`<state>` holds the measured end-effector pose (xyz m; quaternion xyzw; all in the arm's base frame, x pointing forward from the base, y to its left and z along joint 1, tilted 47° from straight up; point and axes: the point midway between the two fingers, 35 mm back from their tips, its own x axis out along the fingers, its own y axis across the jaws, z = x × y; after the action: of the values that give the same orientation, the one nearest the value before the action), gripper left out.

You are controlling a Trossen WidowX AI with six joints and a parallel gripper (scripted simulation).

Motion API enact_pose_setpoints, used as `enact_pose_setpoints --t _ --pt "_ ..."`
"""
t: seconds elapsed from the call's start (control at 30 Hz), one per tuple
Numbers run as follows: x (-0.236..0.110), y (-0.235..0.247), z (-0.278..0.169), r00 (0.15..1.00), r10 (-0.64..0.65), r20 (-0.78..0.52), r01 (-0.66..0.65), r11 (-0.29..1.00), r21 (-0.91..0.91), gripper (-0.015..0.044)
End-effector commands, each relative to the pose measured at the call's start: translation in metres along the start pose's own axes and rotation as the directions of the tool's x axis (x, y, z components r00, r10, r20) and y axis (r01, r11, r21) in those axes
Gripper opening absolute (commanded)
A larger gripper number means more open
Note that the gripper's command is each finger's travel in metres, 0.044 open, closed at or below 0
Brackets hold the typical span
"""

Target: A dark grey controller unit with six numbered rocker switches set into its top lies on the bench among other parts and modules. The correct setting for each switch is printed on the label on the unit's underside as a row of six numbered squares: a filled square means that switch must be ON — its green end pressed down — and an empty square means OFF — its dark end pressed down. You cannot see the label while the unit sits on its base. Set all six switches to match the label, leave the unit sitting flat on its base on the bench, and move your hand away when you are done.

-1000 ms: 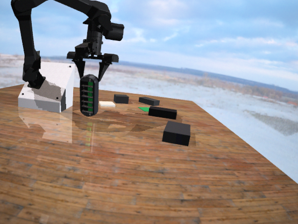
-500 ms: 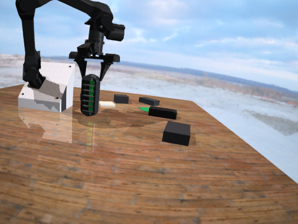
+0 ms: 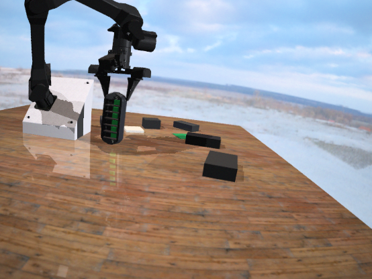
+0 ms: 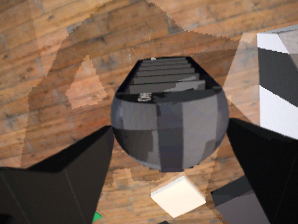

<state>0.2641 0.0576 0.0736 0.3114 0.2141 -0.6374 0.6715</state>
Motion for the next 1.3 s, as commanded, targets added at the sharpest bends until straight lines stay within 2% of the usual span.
enact_pose_setpoints --t 0.0,1.27 --pt "0.002 0.0 -0.005 1.0 -0.008 0.0 0.008 1.0 0.003 0.0338" --pt "0.008 0.0 -0.036 1.0 -0.007 -0.002 0.007 1.0 0.004 0.0338"
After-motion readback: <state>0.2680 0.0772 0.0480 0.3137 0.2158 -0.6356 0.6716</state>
